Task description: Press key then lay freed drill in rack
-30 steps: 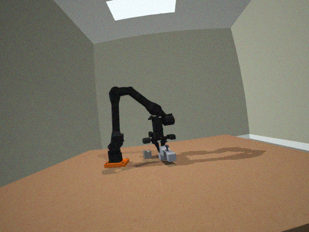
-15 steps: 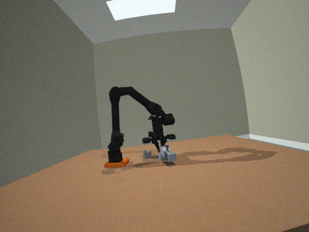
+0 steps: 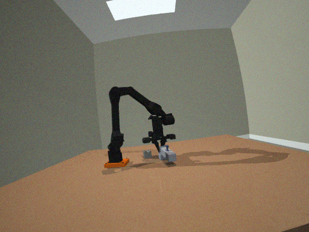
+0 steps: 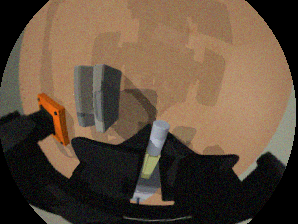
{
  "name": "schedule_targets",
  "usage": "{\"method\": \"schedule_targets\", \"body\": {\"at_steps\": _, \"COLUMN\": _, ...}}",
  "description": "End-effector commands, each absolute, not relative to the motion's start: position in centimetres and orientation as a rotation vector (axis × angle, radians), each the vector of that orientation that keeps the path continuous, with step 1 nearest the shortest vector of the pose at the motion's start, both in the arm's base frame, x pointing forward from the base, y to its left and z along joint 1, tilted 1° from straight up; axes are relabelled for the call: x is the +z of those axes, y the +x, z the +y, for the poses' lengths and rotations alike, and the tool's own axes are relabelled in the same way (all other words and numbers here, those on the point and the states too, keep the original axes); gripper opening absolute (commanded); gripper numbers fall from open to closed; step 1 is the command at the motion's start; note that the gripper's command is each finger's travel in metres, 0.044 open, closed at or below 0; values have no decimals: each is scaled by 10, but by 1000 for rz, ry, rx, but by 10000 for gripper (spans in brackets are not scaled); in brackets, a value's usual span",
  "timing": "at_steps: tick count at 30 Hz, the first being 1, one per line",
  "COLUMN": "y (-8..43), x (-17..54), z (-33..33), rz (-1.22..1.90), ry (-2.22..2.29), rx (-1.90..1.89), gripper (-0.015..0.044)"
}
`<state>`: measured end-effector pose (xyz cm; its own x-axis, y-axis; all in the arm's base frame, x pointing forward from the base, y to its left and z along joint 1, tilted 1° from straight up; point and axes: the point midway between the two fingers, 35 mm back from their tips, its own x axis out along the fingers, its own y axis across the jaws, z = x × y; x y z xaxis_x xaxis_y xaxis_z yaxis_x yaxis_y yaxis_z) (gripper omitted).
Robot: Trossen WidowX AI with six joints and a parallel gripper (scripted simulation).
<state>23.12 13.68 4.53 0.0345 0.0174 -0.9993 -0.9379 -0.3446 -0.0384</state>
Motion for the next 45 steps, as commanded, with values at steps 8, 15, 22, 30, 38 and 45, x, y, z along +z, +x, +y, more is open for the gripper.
{"method": "schedule_targets", "body": {"at_steps": 8, "y": 231, "x": 47, "z": 138, "rz": 985, "ry": -1474, "rx": 1434, "gripper": 0}}
{"method": "schedule_targets", "body": {"at_steps": 15, "y": 228, "x": 47, "z": 146, "rz": 985, "ry": -1474, "rx": 1435, "gripper": 0}}
{"method": "schedule_targets", "body": {"at_steps": 22, "y": 224, "x": 48, "z": 156, "rz": 984, "ry": -1473, "rx": 1435, "gripper": 0}}
{"method": "schedule_targets", "body": {"at_steps": 30, "y": 221, "x": 49, "z": 167, "rz": 983, "ry": -1472, "rx": 1436, "gripper": 0}}
{"method": "schedule_targets", "body": {"at_steps": 38, "y": 217, "x": 50, "z": 179, "rz": 983, "ry": -1471, "rx": 1437, "gripper": 0}}
{"method": "schedule_targets", "body": {"at_steps": 45, "y": 214, "x": 51, "z": 187, "rz": 982, "ry": -1470, "rx": 1437, "gripper": 0}}
